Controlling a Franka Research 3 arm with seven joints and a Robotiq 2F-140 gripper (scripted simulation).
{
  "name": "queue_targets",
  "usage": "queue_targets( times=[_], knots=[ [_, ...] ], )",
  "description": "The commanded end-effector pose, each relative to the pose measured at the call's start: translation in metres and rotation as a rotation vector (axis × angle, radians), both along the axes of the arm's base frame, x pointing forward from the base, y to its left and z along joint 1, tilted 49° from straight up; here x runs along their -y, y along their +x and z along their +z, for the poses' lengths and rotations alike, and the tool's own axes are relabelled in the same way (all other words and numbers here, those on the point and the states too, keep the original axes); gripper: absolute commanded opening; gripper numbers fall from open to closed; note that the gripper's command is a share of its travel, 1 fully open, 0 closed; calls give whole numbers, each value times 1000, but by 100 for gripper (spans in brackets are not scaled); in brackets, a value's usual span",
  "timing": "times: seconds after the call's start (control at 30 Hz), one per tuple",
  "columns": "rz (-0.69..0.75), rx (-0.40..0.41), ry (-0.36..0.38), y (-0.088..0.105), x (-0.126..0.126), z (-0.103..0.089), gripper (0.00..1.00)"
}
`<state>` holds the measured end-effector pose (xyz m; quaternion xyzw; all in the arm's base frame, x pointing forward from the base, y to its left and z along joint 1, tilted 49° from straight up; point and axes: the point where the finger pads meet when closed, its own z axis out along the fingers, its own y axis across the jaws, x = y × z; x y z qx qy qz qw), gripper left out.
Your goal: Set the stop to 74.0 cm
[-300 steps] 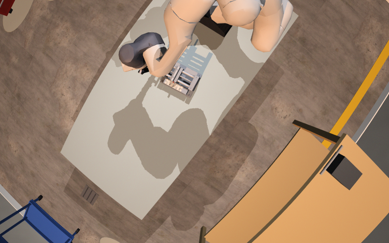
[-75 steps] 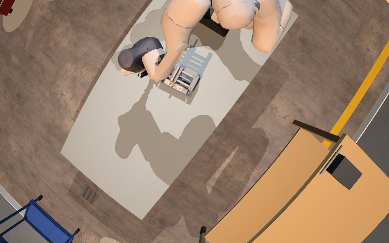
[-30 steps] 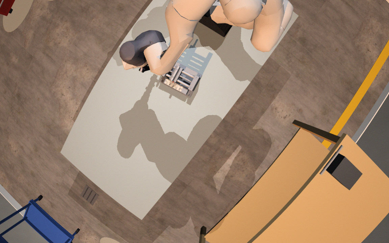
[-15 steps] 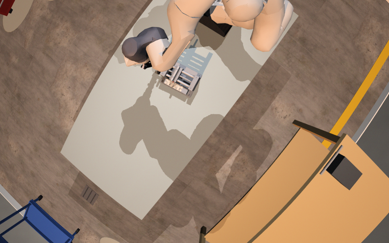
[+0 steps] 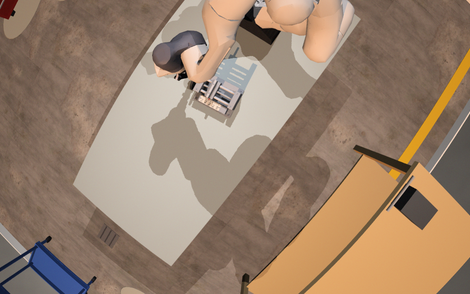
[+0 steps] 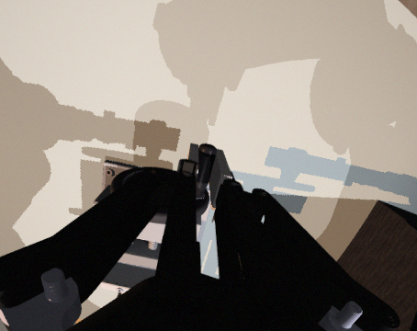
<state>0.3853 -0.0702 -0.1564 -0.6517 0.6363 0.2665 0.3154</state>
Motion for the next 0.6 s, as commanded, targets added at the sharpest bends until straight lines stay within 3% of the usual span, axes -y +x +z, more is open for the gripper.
queue_targets(
  times=[0.0,0.57],
  knots=[
    [1,4,-3,1,-9,-7,4],
    [1,4,-3,22,-26,-22,4]
  ],
)
